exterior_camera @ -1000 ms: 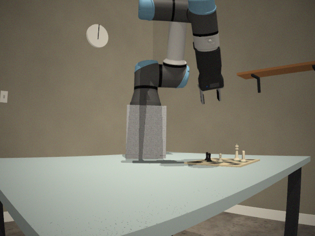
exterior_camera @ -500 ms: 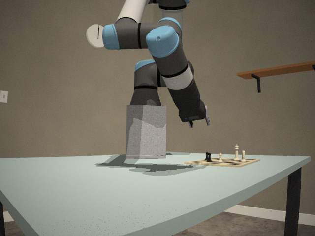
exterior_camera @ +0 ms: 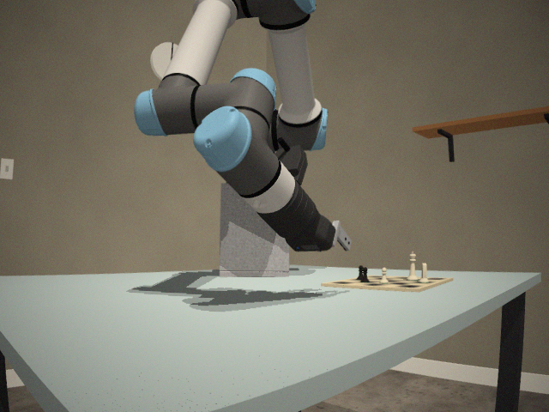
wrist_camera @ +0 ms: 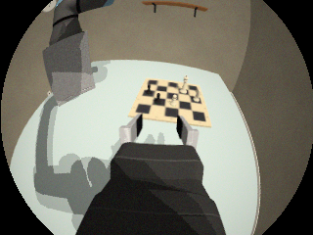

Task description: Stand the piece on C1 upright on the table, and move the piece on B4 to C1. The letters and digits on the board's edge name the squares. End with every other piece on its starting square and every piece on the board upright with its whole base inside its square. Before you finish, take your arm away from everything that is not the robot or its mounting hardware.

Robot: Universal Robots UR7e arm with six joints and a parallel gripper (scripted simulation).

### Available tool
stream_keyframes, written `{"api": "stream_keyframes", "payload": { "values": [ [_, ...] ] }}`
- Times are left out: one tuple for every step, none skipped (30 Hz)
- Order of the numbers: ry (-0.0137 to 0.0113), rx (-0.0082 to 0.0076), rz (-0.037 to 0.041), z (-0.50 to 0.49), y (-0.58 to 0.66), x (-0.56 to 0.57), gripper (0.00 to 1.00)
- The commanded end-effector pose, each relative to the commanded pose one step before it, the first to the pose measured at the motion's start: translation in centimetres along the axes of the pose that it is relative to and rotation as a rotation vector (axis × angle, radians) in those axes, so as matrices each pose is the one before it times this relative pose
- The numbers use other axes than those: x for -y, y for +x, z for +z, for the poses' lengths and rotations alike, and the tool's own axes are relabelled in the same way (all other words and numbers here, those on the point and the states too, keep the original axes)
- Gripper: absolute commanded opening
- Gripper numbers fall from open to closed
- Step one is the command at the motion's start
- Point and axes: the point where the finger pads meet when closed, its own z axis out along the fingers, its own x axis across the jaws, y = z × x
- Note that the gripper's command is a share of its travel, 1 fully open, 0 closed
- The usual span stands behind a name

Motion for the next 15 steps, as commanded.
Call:
{"api": "stream_keyframes", "payload": {
  "values": [
    [0.04072, -0.03708, 0.05425, 0.2411, -0.669, -1.623, 1.00],
    [0.00540, -0.00496, 0.00716, 0.0361, -0.088, -0.211, 1.00],
    [0.00501, -0.00459, 0.00662, 0.0328, -0.081, -0.196, 1.00],
    [0.00463, -0.00422, 0.00609, 0.0298, -0.074, -0.181, 1.00],
    [0.00000, 0.00000, 0.00000, 0.0000, 0.000, 0.000, 1.00],
    [0.00000, 0.00000, 0.00000, 0.0000, 0.000, 0.000, 1.00],
    [0.00426, -0.00387, 0.00558, 0.0269, -0.067, -0.166, 1.00],
    [0.00389, -0.00353, 0.00509, 0.0242, -0.060, -0.151, 1.00],
    [0.00354, -0.00320, 0.00461, 0.0217, -0.054, -0.137, 1.00],
    [0.00319, -0.00288, 0.00415, 0.0193, -0.049, -0.124, 1.00],
    [0.00286, -0.00258, 0.00371, 0.0171, -0.043, -0.111, 1.00],
    [0.00254, -0.00228, 0.00328, 0.0150, -0.038, -0.098, 1.00],
    [0.00223, -0.00201, 0.00288, 0.0131, -0.033, -0.086, 1.00],
    [0.00194, -0.00174, 0.00250, 0.0113, -0.029, -0.075, 1.00],
    [0.00167, -0.00149, 0.00215, 0.0096, -0.024, -0.064, 1.00]
  ]
}}
